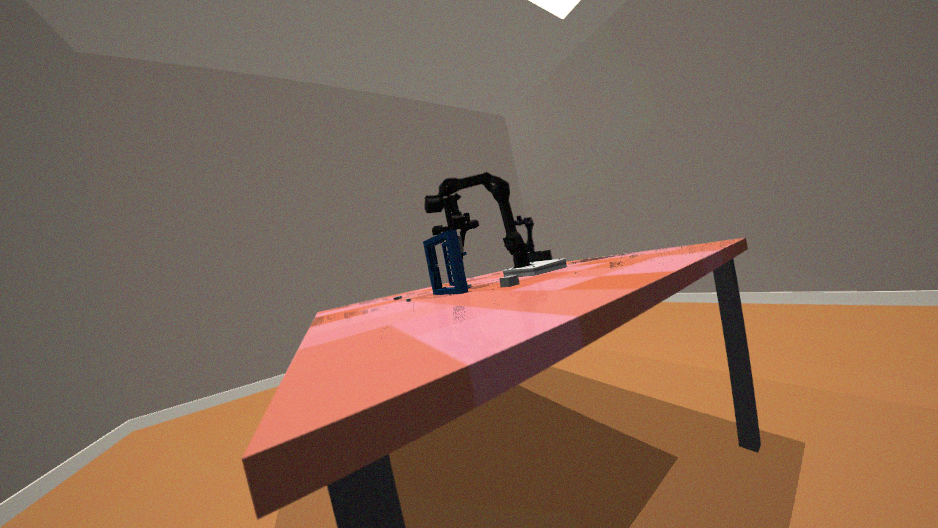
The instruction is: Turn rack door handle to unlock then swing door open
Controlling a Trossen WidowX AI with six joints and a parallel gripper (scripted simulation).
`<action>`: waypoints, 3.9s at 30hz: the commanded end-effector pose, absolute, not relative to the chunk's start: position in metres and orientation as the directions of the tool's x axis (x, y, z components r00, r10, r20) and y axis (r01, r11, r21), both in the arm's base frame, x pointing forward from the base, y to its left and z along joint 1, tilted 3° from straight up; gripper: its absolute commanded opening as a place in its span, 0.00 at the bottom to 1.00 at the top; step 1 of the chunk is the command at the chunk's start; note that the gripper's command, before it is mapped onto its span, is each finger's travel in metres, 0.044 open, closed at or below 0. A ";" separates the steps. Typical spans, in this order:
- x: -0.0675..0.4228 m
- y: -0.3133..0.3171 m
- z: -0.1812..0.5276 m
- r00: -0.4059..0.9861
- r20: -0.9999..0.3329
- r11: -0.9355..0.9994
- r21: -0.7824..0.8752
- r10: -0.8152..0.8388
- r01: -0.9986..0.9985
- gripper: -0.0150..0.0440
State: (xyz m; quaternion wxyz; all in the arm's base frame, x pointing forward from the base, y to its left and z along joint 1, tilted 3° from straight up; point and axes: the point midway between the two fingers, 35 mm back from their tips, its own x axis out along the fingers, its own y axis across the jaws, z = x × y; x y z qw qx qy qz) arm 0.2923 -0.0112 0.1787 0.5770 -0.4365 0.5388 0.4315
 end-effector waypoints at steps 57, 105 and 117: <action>0.231 0.076 0.177 0.056 -0.998 0.922 0.012 0.037 -0.388 0.30; 0.231 0.131 0.180 0.055 -0.998 0.999 0.043 0.041 0.028 0.30; 0.231 0.131 0.180 0.056 -0.998 0.999 0.043 0.042 0.028 0.76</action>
